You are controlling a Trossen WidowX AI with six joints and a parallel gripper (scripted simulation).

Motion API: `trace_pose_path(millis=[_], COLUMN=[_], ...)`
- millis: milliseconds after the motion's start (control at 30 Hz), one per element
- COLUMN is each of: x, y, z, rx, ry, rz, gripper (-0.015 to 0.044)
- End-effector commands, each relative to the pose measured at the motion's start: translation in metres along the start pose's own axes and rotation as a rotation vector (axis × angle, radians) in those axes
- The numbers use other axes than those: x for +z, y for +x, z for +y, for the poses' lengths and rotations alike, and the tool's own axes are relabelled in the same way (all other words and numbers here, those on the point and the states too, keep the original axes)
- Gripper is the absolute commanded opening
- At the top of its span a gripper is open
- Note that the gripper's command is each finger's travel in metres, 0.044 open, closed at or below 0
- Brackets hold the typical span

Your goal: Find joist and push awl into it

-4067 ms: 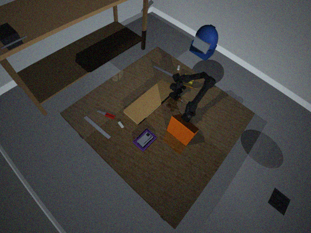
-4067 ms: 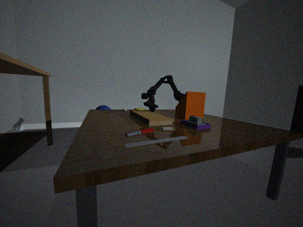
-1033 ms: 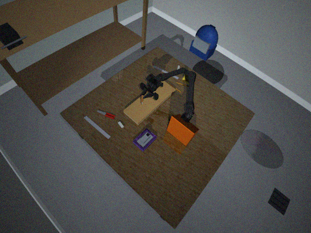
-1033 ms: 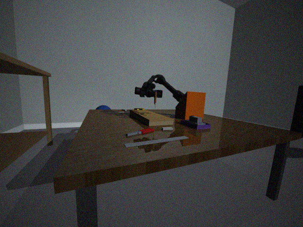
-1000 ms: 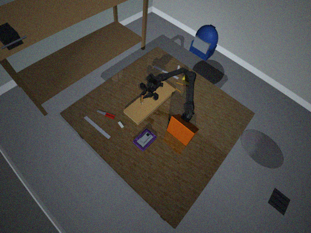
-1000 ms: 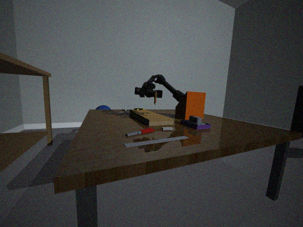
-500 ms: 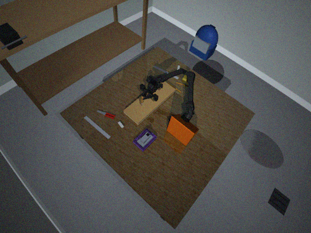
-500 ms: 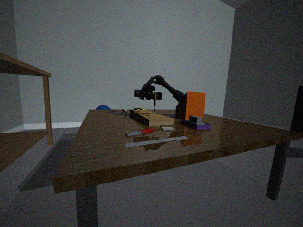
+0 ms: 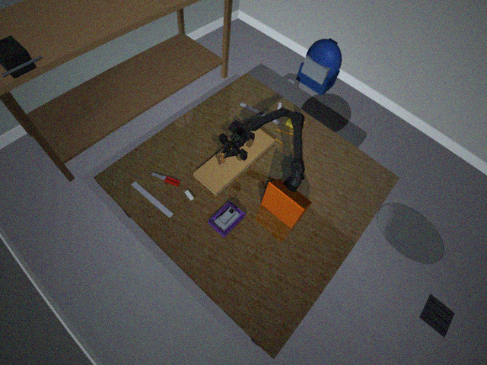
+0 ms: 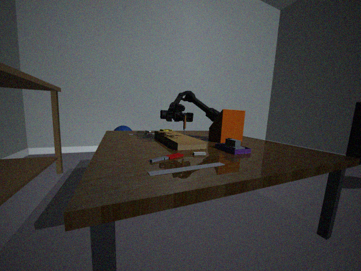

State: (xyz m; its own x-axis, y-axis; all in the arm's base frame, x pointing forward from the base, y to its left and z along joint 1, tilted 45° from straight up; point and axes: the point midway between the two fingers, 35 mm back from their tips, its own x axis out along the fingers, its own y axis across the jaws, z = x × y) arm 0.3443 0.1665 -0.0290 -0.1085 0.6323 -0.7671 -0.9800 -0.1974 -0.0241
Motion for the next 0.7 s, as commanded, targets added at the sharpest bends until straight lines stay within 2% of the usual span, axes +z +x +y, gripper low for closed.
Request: trace_pose_path(millis=[0,667], x=[-0.003,-0.034], y=[0.001,0.004], z=[0.0,0.001], rx=[0.0,0.0], ry=[-0.006,-0.006], rz=[-0.009,-0.008], gripper=[0.0,0.0])
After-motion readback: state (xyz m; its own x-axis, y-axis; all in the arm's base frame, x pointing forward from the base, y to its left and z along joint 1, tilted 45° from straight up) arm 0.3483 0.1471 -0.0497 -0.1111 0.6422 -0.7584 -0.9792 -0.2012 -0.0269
